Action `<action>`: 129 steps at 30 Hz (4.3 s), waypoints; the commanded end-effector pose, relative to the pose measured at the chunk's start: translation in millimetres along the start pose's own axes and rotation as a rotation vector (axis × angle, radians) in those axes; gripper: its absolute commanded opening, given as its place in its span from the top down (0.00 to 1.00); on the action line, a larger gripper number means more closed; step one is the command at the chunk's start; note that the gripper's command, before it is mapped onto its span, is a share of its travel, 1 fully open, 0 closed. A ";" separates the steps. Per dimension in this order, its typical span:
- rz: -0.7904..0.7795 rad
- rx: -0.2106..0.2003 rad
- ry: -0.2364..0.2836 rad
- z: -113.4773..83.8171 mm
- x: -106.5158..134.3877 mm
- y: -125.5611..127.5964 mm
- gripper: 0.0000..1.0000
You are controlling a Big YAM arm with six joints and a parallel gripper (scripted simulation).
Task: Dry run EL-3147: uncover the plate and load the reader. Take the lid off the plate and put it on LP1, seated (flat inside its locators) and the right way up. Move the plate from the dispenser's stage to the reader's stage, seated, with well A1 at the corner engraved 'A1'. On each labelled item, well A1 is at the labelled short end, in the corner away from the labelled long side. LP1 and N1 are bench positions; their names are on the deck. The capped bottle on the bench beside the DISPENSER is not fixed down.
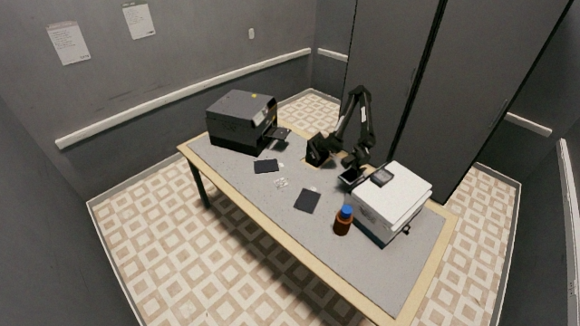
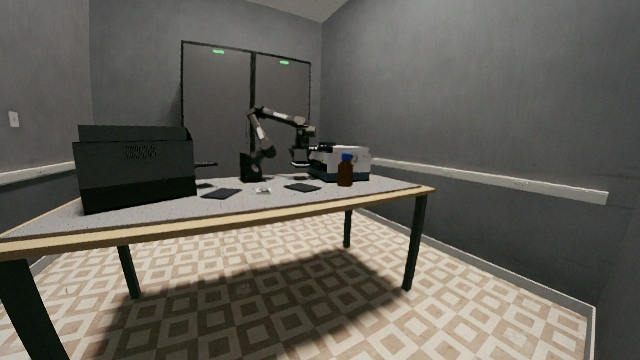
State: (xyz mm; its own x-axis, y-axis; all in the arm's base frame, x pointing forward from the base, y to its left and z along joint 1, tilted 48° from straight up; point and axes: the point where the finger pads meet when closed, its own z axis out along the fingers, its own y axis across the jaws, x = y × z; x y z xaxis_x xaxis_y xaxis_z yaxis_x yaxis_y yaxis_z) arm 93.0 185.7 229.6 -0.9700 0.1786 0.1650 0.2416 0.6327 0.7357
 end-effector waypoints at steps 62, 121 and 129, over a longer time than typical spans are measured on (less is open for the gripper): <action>-0.006 -0.011 -0.002 1.3 0.8 2.3 0.00; -0.004 -0.021 -0.017 6.4 -2.9 12.4 0.00; -0.023 -0.036 -0.018 3.6 0.8 19.8 0.00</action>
State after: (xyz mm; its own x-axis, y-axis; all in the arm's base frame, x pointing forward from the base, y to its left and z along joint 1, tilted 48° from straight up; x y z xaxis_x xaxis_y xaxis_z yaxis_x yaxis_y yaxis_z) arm 93.5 196.0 223.0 -0.9709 0.1775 0.1608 0.2377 0.6316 0.7380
